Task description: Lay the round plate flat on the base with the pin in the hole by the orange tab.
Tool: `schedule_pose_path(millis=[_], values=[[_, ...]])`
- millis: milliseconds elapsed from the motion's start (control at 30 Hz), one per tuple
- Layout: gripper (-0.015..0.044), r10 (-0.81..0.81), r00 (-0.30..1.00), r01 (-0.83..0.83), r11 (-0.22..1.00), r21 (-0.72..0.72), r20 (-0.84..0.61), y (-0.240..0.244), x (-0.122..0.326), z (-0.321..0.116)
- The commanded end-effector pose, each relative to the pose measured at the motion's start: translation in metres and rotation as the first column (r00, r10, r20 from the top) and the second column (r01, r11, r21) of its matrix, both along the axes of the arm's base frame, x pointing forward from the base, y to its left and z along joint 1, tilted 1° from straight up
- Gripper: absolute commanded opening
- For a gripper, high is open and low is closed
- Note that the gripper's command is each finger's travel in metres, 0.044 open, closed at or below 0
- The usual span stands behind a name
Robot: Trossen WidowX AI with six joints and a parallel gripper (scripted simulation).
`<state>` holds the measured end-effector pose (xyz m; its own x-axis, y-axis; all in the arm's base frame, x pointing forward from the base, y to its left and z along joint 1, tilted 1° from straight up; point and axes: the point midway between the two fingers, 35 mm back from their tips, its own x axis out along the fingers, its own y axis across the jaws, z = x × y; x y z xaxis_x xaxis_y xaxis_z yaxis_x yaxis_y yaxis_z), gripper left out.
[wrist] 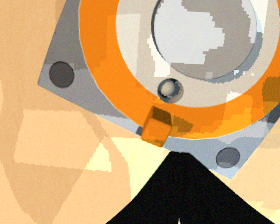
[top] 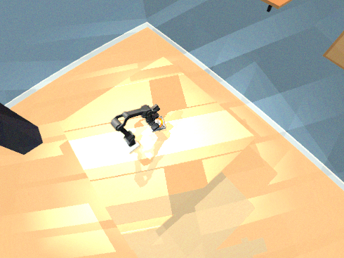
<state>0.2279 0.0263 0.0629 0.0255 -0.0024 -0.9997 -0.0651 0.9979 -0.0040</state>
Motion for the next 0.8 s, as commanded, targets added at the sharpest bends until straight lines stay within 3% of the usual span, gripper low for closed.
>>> schedule_pose_path(millis=[0,200,767], values=[[0.0,-0.004,1.0,0.004,1.0,0.003,0.012,0.001,0.002,0.016],[0.0,-0.004,1.0,0.004,1.0,0.003,0.011,0.0,-0.002,0.04],[0.0,0.0,1.0,0.0,1.0,0.001,0.009,0.0,-0.001,0.032]])
